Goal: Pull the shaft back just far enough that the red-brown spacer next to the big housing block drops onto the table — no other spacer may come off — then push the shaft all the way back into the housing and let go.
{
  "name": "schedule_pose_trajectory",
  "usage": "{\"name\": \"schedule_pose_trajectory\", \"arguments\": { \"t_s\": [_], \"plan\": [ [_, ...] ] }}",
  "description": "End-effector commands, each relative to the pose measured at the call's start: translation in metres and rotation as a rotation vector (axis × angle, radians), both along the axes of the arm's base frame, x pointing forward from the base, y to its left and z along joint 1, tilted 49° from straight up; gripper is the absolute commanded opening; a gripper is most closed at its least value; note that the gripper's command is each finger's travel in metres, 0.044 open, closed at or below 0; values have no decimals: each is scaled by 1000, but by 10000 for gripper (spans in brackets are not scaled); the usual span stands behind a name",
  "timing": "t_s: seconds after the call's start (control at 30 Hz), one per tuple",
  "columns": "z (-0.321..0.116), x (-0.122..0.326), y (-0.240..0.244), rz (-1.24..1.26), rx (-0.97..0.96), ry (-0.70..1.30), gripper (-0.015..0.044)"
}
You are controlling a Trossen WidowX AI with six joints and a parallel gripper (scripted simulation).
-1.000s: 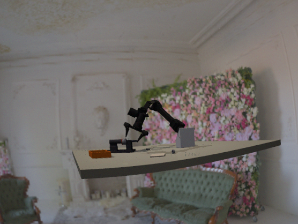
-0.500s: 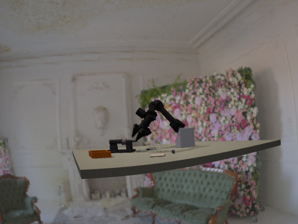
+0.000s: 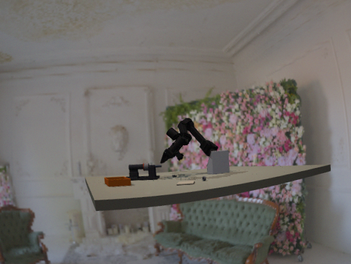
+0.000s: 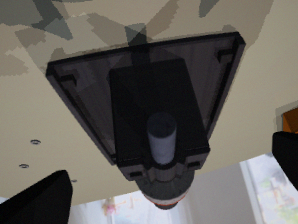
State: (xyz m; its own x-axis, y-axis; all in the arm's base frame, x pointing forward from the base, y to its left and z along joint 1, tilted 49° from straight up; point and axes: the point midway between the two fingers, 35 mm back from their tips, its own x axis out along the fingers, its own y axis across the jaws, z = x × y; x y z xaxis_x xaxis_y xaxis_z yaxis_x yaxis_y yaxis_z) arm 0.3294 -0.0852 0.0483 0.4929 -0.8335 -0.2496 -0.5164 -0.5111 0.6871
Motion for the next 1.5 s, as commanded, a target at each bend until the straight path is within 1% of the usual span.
{"name": "schedule_pose_trajectory", "arguments": {
  "t_s": [0.0, 0.87, 1.47],
  "plan": [
    [-1, -3, -1, -6, 2, -6, 440],
    [-1, -3, -1, -6, 2, -6, 440],
    [-8, 10, -24, -7, 4, -5, 440]
  ]
}}
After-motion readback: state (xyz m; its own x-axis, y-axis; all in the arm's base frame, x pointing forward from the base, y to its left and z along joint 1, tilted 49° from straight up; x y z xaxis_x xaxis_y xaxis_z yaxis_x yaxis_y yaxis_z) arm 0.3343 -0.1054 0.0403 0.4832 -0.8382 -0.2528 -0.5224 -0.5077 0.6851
